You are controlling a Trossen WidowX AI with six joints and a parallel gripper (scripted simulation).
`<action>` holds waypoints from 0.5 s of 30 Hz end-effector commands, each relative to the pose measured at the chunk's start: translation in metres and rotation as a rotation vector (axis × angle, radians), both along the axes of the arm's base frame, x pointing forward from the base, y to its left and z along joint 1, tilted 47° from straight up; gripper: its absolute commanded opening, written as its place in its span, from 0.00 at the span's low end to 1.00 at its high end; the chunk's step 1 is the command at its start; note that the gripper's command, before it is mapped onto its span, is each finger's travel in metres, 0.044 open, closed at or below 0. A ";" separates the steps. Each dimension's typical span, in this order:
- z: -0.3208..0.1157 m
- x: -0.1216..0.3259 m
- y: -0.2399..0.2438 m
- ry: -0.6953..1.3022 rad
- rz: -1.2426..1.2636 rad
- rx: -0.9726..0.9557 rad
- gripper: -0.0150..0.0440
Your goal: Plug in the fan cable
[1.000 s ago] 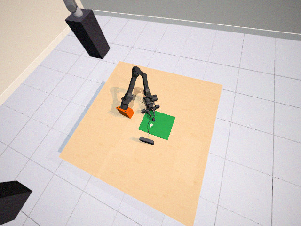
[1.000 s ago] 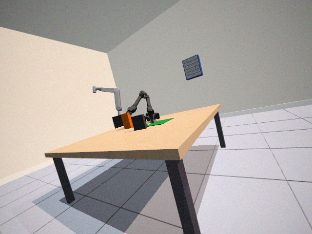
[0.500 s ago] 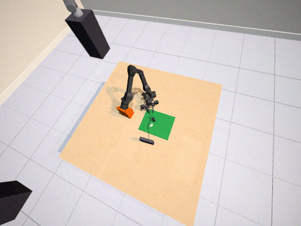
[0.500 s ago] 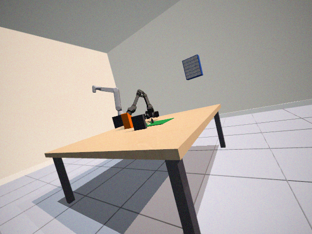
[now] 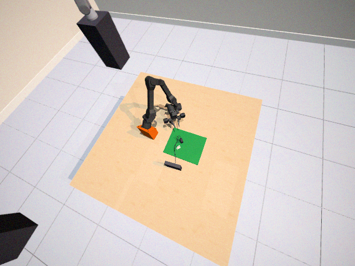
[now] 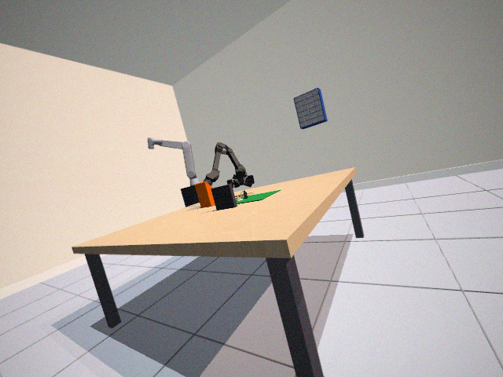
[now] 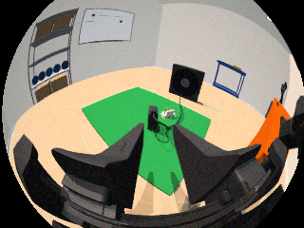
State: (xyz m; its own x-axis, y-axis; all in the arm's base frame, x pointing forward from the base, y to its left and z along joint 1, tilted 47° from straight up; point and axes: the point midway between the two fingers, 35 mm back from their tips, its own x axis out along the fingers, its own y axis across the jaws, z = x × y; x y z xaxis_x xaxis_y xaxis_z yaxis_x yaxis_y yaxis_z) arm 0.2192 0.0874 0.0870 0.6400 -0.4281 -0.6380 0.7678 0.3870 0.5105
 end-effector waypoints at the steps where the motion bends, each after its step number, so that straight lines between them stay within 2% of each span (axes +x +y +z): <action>1: 0.008 -0.003 -0.001 -0.009 -0.003 0.007 0.54; 11: -0.007 -0.005 -0.015 0.212 0.016 -0.017 0.98; 15: -0.012 -0.006 -0.020 0.303 0.030 -0.014 1.00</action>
